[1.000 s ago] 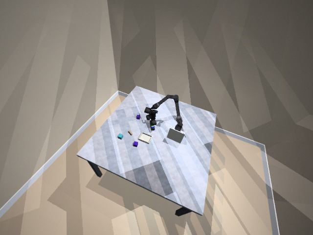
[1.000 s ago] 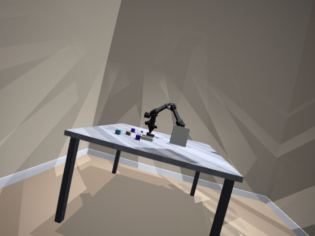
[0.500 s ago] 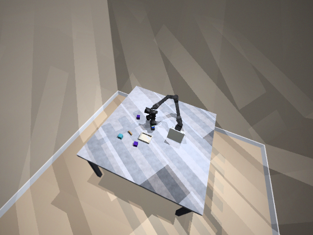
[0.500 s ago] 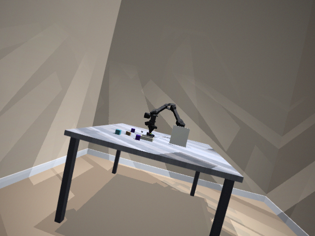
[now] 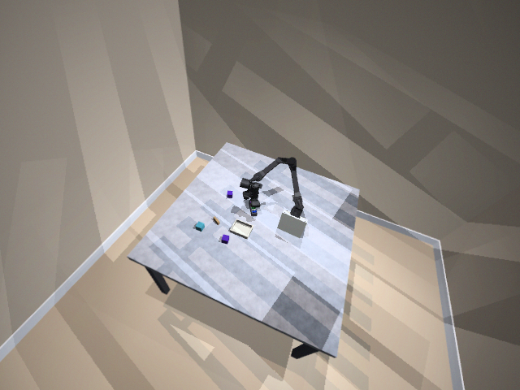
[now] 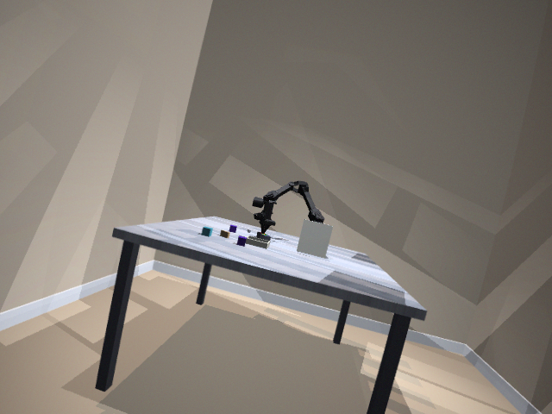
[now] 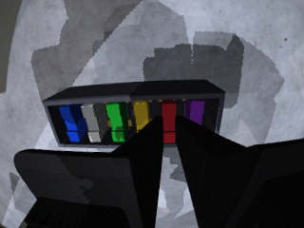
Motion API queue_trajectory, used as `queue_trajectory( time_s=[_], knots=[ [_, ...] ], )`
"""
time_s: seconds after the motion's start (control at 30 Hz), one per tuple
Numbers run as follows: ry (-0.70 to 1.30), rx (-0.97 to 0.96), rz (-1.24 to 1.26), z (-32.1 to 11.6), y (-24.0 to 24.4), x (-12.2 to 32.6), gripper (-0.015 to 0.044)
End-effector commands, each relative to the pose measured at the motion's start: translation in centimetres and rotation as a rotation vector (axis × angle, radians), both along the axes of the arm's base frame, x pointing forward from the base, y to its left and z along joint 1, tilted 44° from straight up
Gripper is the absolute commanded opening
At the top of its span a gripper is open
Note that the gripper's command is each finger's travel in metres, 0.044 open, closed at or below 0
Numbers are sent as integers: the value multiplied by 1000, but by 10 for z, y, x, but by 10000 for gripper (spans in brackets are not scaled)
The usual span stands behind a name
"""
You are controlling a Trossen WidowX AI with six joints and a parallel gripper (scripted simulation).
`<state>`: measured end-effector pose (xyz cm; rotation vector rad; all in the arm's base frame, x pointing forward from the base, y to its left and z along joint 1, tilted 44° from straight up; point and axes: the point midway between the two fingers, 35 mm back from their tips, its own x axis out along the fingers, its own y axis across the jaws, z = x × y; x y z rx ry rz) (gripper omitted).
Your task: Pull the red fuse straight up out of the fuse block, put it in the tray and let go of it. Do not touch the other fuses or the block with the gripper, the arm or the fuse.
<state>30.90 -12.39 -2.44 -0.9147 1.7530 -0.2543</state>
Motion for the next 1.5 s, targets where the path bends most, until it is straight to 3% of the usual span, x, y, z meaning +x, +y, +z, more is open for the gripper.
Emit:
queue_trajectory(
  time_s=[0.0,1.47],
  knots=[
    [-3,0,-1,2,2,1,0],
    [-3,0,2,17,17,4,0]
  ],
)
